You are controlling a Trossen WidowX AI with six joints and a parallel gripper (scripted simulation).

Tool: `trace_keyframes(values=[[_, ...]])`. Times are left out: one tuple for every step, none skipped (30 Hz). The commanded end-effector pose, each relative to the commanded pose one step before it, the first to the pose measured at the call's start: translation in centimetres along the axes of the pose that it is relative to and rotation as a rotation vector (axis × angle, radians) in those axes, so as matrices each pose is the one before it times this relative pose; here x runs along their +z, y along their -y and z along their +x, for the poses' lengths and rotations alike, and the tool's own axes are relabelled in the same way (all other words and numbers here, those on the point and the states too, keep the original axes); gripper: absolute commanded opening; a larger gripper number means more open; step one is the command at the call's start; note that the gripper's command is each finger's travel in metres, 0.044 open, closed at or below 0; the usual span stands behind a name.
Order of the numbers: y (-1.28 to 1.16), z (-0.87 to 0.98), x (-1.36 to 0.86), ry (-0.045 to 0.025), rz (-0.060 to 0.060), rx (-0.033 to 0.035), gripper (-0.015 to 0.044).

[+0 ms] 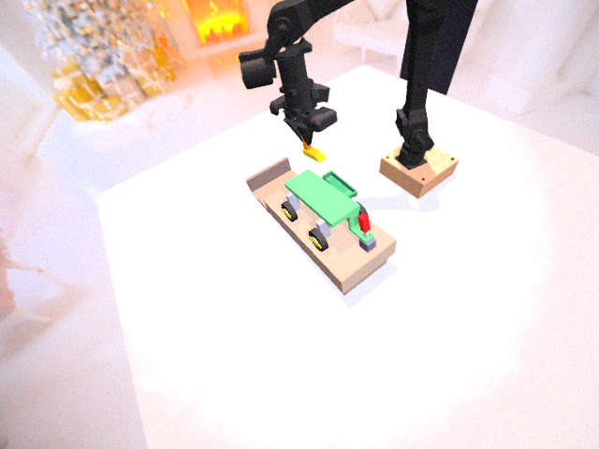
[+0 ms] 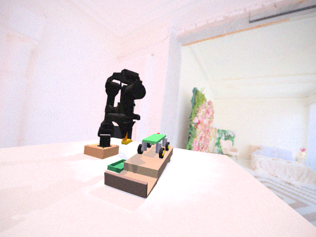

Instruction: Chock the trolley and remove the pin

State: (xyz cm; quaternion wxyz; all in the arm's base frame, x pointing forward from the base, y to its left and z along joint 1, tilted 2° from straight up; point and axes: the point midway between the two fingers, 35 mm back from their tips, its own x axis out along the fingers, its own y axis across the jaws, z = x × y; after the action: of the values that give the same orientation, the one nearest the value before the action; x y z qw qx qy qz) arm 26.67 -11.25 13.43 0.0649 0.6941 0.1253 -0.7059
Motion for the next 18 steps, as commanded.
trace_keyframes(values=[[-0.029, -0.041, -0.084, -0.00401, 0.0936, -0.01203, 0.0000], [0.000, 0.000, 0.000, 0.00000, 0.0000, 0.00000, 0.0000], [0.000, 0.000, 0.000, 0.00000, 0.0000, 0.00000, 0.0000], [0.000, 0.000, 0.000, 0.00000, 0.0000, 0.00000, 0.0000], [0.000, 0.000, 0.000, 0.00000, 0.0000, 0.00000, 0.0000], [0.000, 0.000, 0.000, 0.00000, 0.0000, 0.00000, 0.0000], [-0.009, 0.018, -0.077, -0.00008, 0.0000, 0.00001, 0.0000], [-0.027, 0.055, -0.233, -0.00023, 0.0000, 0.00004, 0.0000], [-0.028, 0.059, -0.246, -0.00024, 0.0000, 0.00004, 0.0000], [-0.037, 0.087, -0.353, -0.00035, 0.0000, 0.00005, 0.0000], [-0.030, 0.087, -0.374, -0.00035, 0.0000, 0.00003, 0.0000], [-0.018, 0.060, -0.248, -0.00023, 0.0000, 0.00002, 0.0000], [-0.011, 0.044, -0.216, -0.00019, 0.0000, 0.00000, 0.0000], [-0.008, 0.040, -0.194, -0.00017, 0.0000, 0.00000, 0.0000], [-0.011, 0.056, -0.246, -0.00021, 0.0000, 0.00000, 0.0000], [-0.009, 0.054, -0.232, -0.00020, 0.0000, -0.00001, 0.0000], [-0.012, 0.044, -0.211, -0.00018, 0.0000, 0.00000, 0.0000], [-0.008, 0.034, -0.157, -0.00013, 0.0000, 0.00000, 0.0000]])
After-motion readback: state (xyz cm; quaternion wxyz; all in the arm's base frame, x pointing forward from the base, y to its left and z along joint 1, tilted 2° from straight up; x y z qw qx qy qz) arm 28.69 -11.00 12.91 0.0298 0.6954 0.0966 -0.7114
